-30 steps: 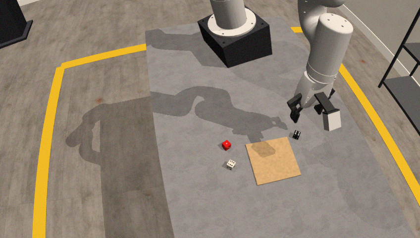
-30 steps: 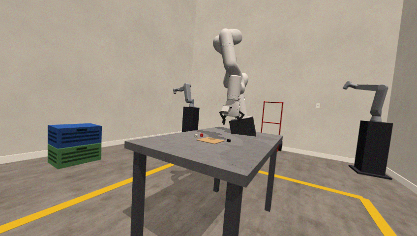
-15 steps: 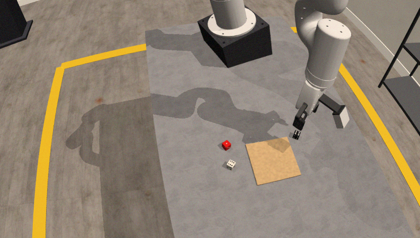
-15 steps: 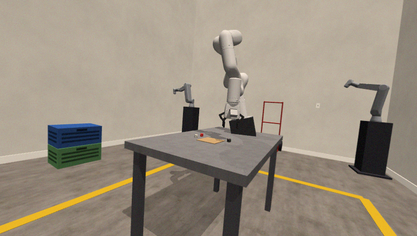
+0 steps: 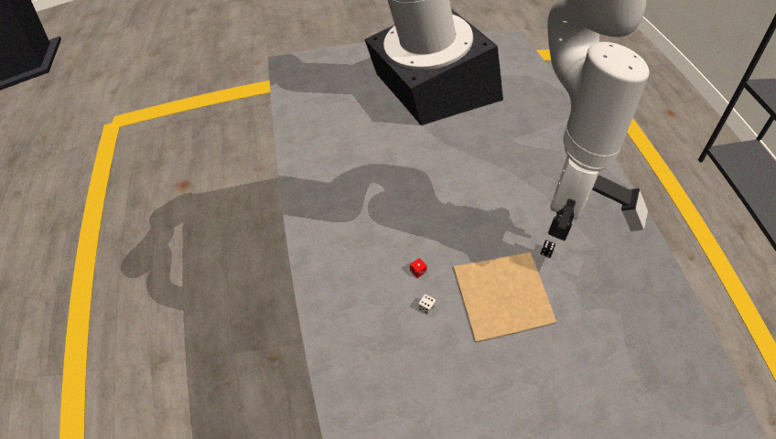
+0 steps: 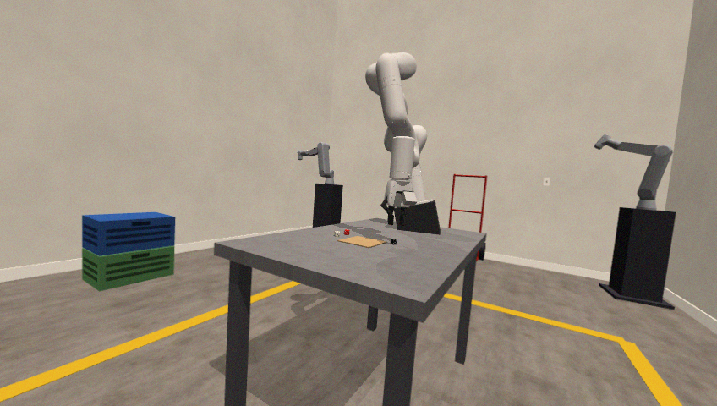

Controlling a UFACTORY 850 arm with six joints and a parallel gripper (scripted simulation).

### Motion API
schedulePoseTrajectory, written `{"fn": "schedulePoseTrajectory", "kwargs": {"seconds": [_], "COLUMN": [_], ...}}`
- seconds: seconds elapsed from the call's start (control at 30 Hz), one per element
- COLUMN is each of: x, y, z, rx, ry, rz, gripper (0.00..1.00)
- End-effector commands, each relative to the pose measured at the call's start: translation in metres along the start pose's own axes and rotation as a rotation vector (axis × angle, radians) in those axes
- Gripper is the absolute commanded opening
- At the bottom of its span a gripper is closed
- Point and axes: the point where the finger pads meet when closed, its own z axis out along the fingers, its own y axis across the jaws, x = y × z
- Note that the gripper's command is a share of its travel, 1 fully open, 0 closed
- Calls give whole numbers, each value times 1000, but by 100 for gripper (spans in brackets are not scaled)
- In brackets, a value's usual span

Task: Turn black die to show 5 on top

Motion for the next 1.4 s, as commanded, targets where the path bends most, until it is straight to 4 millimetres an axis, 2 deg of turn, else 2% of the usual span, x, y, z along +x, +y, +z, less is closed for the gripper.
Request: {"fn": "schedulePoseTrajectory", "kwargs": {"seconds": [0.0, 1.37], "x": [1, 1], "y": [1, 1], "z": [0, 5], "rx": [5, 6], "ry": [-5, -6], "rz": [-3, -3], "gripper": [36, 36]}}
